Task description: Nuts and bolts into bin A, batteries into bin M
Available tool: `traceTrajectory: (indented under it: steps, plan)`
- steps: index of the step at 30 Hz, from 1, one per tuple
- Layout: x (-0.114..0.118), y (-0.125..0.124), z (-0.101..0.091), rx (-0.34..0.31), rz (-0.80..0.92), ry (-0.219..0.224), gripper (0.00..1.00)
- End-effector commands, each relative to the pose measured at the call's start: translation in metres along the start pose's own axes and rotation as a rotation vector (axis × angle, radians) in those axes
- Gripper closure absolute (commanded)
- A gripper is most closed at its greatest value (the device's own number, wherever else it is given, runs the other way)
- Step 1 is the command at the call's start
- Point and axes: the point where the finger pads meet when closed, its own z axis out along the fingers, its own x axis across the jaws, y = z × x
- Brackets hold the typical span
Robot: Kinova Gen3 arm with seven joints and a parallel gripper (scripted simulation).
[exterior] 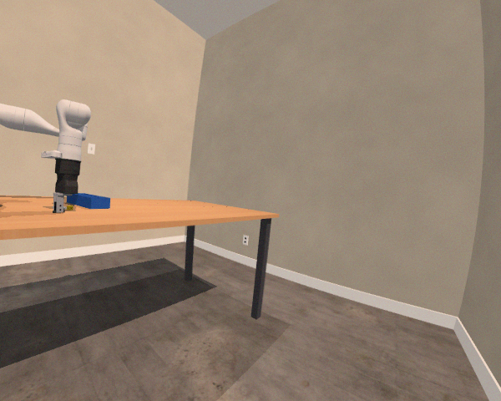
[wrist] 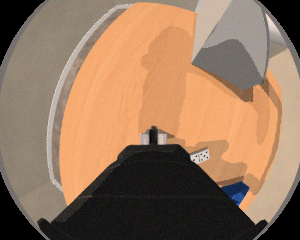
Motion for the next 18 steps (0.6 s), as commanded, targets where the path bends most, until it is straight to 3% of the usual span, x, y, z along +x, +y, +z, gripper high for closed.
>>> traceTrajectory:
  steps: [1, 18]
  plan:
    - [-0.001, 0.001, 0.001, 0.000, -0.002, 0.000, 0.68]
    - [0.000, 0.002, -0.052, 0.000, 0.001, 0.003, 0.68]
